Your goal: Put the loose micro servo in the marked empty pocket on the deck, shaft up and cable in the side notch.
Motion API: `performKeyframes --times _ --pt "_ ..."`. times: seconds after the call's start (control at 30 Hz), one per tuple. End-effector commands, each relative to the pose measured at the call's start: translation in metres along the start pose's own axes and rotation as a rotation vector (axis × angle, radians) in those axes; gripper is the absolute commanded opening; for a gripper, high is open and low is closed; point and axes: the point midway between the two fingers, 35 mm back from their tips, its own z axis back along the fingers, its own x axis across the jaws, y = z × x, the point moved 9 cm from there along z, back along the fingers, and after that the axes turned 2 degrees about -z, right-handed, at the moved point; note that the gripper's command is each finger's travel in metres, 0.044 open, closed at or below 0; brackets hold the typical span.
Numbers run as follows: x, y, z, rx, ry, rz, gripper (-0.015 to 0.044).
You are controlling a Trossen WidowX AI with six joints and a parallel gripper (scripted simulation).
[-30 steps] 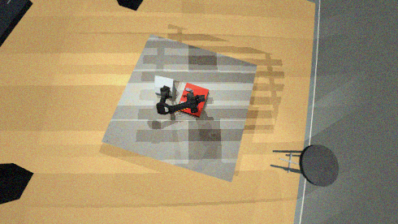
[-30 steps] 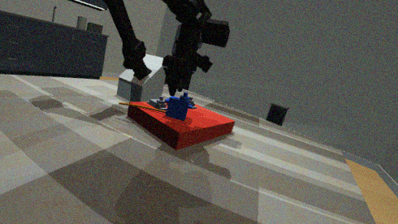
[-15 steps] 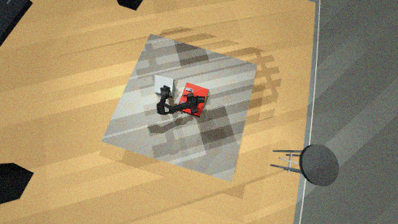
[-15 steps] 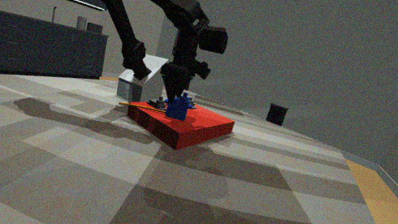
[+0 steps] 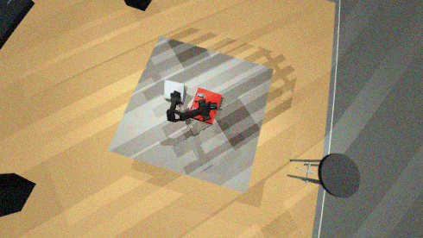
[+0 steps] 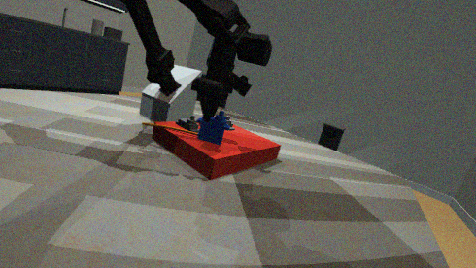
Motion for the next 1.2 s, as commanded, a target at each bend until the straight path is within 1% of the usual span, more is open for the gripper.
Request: performKeyframes --times 0.0,0.07,0.17,0.2,0.4,0.67,0.93,1.17 --pt "0.0 0.0 0.0 0.001 0.004 0.003 0.0098" --pt "0.0 0.0 0.0 0.001 0.004 0.003 0.0085" --pt "0.0 0.0 0.005 0.0 0.003 0.003 0.0006" --pt "0.0 0.0 0.008 0.0 0.003 0.003 0.0" --pt "0.001 0.005 0.03 0.001 0.003 0.004 0.0" --pt "0.0 0.006 0.03 0.001 0.003 0.004 0.0" --pt "-0.005 -0.009 0.03 0.0 0.003 0.003 0.0" --pt "0.014 -0.021 0.03 0.0 0.002 0.003 0.0"
